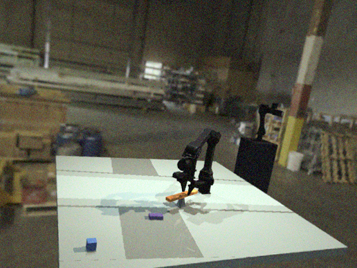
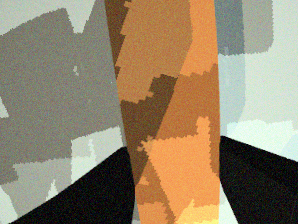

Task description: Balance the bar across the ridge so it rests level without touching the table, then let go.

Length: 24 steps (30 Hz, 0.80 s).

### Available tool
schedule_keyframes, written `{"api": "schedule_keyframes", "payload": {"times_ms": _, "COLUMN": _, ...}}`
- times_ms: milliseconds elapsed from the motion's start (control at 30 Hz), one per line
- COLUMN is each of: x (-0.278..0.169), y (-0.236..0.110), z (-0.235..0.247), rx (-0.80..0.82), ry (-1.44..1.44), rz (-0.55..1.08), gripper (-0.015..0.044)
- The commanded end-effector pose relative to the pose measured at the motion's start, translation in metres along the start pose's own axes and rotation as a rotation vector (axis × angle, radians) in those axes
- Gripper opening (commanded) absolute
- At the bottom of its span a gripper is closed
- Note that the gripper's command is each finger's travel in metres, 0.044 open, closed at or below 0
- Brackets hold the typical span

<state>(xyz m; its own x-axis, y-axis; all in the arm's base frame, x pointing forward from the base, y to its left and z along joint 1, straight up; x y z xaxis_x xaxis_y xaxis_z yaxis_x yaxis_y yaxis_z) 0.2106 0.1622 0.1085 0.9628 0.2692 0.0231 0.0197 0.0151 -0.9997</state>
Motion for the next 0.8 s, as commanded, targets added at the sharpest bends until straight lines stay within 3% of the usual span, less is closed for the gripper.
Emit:
{"api": "schedule_keyframes", "payload": {"times_ms": 0, "x": 0.0000, "y": 0.0000, "z": 0.0000, "rx": 0.000, "ry": 0.000, "rz": 0.000, "gripper": 0.0158}}
{"api": "schedule_keyframes", "payload": {"times_ms": 767, "x": 0.0000, "y": 0.0000, "z": 0.0000, "rx": 0.000, "ry": 0.000, "rz": 0.000, "gripper": 0.0169}}
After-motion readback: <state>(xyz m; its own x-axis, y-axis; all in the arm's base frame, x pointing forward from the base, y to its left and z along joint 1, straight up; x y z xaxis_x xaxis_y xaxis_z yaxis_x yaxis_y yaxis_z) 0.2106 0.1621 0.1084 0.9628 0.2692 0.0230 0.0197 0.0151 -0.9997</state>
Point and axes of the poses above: the point midway between the two fingers, 35 mm back from their tips, its own y axis out along the fingers, its own z axis across the jaws, x = y × z, the point moved 1 cm from there along -y, back along the fingers, and after that the axes turned 11 degrees about y, right-handed, at the moved point
